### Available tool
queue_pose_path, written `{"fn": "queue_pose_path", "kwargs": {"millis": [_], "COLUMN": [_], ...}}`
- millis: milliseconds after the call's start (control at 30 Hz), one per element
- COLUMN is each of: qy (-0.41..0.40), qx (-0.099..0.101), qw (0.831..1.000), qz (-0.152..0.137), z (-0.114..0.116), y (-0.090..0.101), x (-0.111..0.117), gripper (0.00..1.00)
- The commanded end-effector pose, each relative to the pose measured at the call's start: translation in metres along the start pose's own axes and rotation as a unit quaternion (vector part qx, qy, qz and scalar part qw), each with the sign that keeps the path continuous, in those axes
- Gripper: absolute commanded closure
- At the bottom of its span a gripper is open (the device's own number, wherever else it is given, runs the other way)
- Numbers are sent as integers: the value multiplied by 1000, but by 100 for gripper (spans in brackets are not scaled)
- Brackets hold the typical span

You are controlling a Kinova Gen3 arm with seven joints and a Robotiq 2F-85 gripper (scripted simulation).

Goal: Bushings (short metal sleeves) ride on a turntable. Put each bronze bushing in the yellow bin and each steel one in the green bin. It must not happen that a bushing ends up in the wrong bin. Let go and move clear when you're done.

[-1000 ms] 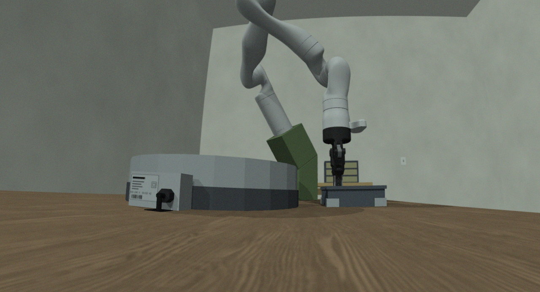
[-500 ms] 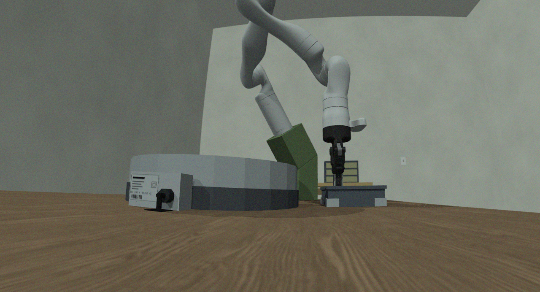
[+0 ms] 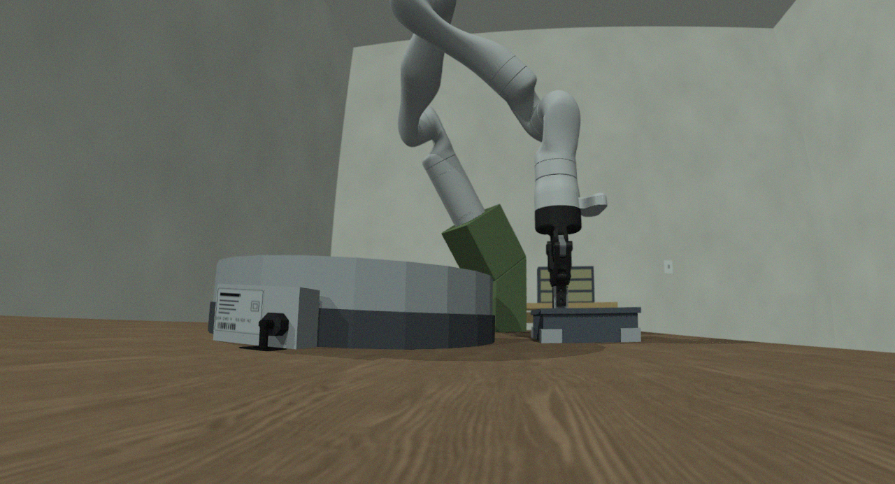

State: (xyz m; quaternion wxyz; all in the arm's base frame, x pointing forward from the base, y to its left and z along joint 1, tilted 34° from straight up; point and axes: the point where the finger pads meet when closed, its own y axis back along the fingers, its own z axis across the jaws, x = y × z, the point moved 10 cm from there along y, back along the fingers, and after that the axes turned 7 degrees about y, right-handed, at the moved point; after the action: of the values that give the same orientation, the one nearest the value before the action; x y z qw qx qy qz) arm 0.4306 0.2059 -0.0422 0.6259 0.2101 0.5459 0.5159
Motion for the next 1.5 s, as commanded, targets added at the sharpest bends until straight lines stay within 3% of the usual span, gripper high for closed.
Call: {"fn": "queue_pose_path", "kwargs": {"millis": [0, 600, 767, 867, 1033, 1467], "qy": [0, 0, 0, 0, 0, 0], "qx": [-1, -1, -1, -1, -1, -1], "qw": [1000, 1000, 1000, 1000, 1000, 1000], "qz": [1, 1, 1, 1, 1, 1], "z": [1, 1, 0, 0, 0, 0], "y": [2, 7, 63, 63, 118, 119], "x": [0, 0, 0, 0, 0, 0], "gripper": [81, 81, 81, 81, 81, 81]}}
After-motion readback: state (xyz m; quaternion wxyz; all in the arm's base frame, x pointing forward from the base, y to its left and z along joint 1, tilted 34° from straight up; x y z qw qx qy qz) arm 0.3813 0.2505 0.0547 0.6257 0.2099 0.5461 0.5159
